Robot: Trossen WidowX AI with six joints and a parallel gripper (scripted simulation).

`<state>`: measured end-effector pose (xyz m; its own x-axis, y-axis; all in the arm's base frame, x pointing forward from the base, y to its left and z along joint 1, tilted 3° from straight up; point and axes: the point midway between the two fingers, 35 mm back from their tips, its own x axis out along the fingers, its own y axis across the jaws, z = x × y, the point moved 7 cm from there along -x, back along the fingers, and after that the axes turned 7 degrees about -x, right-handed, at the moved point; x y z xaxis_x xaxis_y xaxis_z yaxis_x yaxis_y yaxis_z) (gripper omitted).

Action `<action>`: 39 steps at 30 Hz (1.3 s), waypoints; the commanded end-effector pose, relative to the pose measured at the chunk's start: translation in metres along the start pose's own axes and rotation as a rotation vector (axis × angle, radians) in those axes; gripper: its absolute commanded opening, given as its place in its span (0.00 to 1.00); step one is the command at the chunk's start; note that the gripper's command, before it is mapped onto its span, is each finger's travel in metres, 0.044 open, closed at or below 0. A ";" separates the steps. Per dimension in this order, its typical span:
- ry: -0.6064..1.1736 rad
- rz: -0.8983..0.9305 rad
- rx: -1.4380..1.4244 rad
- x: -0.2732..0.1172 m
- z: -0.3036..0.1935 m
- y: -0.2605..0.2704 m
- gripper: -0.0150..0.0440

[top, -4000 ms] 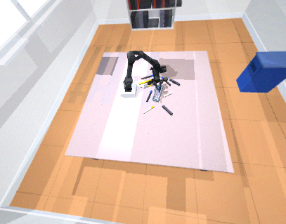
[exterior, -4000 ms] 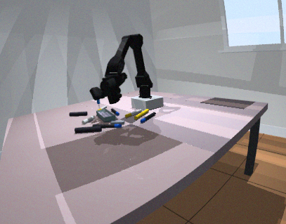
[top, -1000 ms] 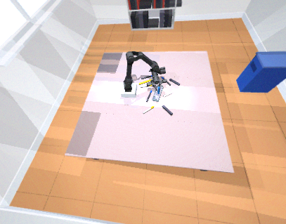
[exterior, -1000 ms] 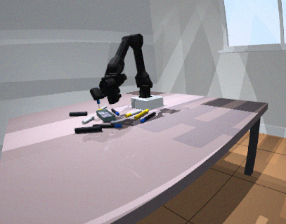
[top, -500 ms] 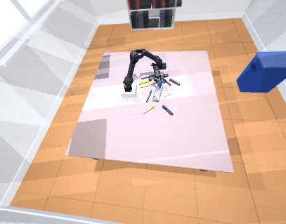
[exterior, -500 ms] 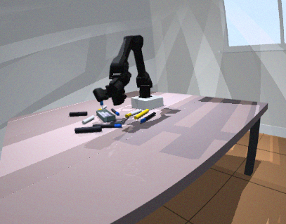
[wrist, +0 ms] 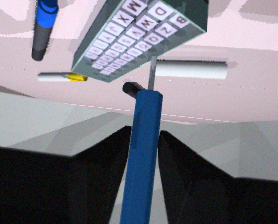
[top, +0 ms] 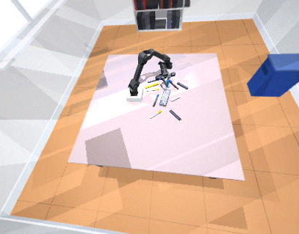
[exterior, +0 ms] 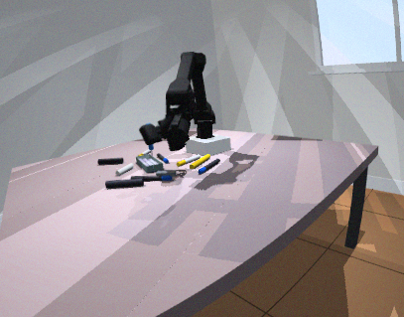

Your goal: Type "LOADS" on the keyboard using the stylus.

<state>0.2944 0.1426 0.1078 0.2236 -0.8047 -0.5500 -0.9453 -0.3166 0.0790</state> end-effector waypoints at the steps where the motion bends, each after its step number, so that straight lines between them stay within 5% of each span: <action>1: -0.003 0.005 0.005 0.003 0.007 -0.002 0.25; 7: -0.003 0.004 0.005 0.009 0.015 -0.003 0.25; 11: -0.003 0.004 0.005 0.008 0.018 -0.003 0.39; 39: -0.003 0.004 0.005 0.015 0.029 -0.005 0.39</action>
<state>0.2956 0.1465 0.0774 0.2210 -0.8055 -0.5499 -0.9463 -0.3136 0.0791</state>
